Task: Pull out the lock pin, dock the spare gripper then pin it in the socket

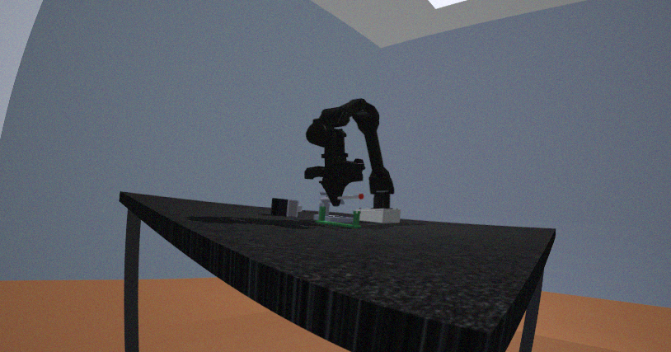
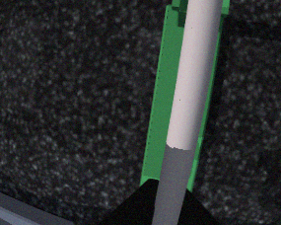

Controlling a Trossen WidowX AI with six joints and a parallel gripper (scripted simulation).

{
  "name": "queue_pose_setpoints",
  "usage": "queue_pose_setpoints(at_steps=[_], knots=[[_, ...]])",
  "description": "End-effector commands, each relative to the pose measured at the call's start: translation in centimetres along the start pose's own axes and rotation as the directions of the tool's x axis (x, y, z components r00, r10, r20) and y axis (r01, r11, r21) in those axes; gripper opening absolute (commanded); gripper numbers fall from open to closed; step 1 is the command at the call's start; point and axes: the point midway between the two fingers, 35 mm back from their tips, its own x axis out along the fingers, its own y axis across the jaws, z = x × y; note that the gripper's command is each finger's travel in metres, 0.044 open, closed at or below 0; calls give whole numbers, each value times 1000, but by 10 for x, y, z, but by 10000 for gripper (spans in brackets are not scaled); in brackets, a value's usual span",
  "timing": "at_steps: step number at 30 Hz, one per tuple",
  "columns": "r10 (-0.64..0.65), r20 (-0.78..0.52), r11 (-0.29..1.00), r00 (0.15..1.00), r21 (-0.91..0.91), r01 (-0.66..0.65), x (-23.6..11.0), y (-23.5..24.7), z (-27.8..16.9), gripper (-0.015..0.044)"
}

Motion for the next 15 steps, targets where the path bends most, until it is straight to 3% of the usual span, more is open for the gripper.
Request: queue_pose_setpoints(at_steps=[1,15], knots=[[-10,-1,1000,1000,-5,10,-7,-1,-8,0],[-6,0,1000,1000,-6,6,10,-2,-10,0]])
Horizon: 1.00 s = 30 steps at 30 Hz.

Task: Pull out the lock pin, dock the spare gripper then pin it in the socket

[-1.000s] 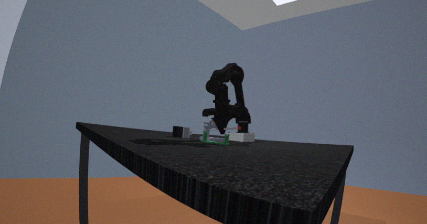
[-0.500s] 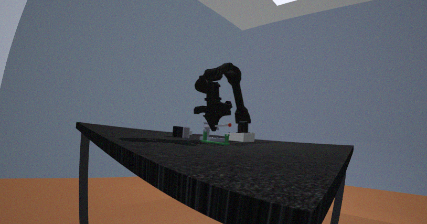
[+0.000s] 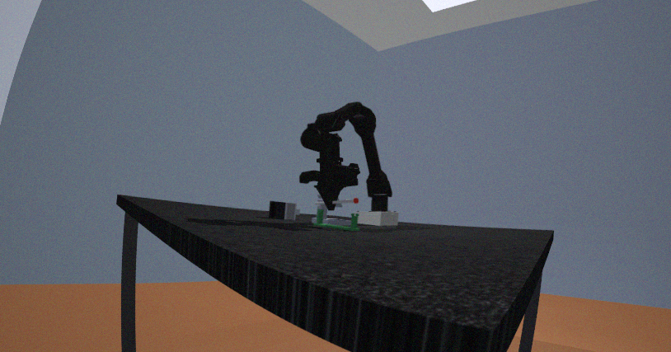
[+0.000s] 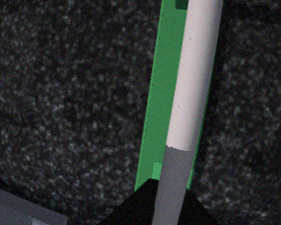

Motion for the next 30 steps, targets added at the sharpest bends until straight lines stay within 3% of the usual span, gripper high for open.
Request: queue_pose_setpoints(at_steps=[1,30], knots=[[1,-1,1000,1000,-4,-1,7,0,-1,0],[-5,1,1000,1000,-7,5,32,0,-4,0]])
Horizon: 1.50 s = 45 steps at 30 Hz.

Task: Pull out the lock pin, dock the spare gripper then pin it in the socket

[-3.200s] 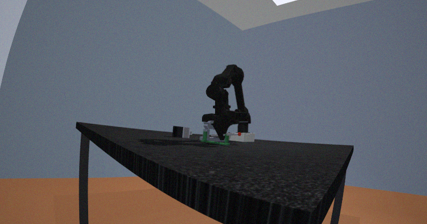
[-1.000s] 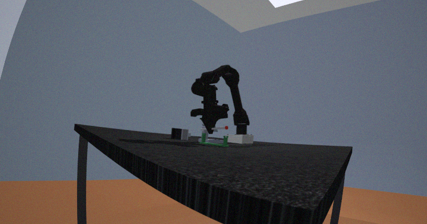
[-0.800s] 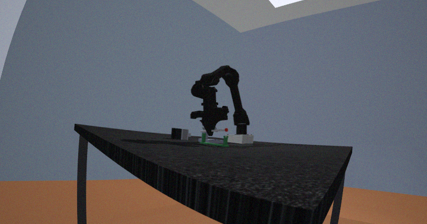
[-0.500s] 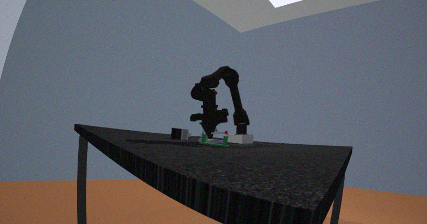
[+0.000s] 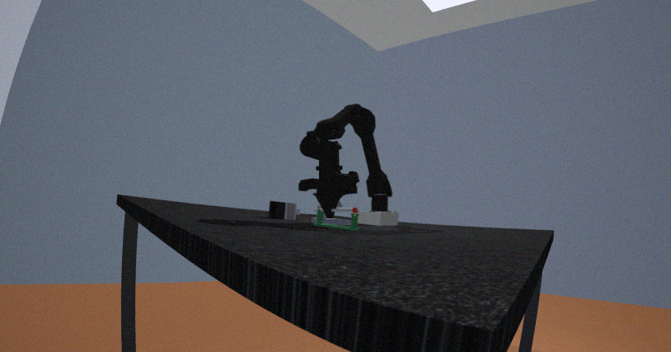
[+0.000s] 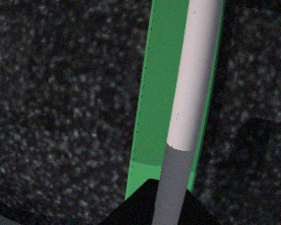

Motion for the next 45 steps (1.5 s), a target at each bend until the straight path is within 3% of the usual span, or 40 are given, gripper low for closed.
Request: queue_pose_setpoints(at_steps=[1,18,35,45], knots=[[3,-1,1000,1000,-8,-3,6,1,-1,0],[-3,1,1000,1000,-2,3,2,0,0,0],[5,-1,1000,1000,-2,-5,-11,2,1,440],[27,-5,1000,1000,-5,-27,-26,6,3,440]])
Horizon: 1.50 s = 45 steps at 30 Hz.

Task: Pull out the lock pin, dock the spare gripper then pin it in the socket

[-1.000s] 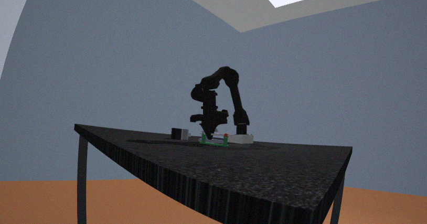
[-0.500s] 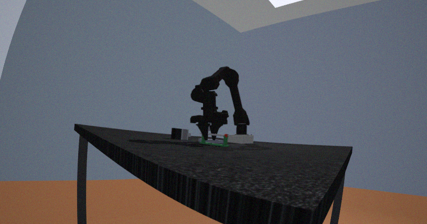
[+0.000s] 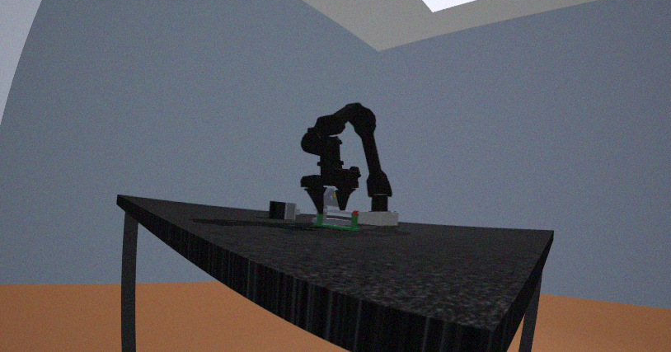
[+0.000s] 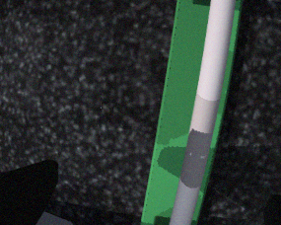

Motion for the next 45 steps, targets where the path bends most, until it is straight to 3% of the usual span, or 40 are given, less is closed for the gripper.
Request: queue_pose_setpoints(at_steps=[1,39,45], knots=[[-2,0,1000,1000,0,2,-10,0,1,440],[55,-11,998,998,-10,-55,-67,11,6,440],[54,-11,998,998,-10,-54,-93,12,9,440]])
